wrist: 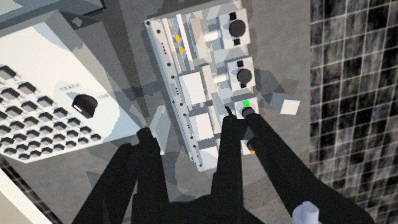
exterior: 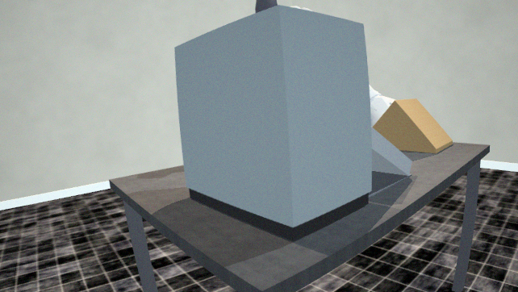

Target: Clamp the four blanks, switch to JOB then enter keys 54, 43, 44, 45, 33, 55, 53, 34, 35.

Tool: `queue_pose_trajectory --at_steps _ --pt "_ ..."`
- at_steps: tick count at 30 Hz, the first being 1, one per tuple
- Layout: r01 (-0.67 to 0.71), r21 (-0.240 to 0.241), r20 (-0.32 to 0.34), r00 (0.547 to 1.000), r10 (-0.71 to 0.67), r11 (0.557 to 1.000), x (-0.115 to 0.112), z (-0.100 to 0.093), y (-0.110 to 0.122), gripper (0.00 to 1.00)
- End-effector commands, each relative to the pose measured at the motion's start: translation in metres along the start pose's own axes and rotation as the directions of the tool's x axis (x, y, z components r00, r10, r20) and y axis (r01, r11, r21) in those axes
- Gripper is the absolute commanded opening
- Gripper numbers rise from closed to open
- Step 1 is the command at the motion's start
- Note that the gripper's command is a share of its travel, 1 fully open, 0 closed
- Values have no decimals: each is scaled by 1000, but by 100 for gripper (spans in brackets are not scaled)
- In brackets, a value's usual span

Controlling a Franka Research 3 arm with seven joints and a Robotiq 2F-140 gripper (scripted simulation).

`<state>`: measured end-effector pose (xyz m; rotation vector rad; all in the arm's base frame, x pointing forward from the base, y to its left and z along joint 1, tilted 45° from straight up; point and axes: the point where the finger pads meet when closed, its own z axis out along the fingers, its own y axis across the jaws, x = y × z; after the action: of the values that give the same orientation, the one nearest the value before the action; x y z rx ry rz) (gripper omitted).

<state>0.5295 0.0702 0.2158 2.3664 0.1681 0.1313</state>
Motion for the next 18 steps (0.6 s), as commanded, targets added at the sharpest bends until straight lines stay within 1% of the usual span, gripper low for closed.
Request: queue_pose_trajectory --at_steps 1,5,6,18 --pt "9 -7 14 1000 -9 1000 -4 -4 2 40" --pt "9 -7 14 1000 -9 1000 -4 -5 2 40" --pt "9 -7 14 1000 -9 1000 -4 -5 2 0" --pt "9 -7 14 1000 -9 1000 -4 -5 2 0"
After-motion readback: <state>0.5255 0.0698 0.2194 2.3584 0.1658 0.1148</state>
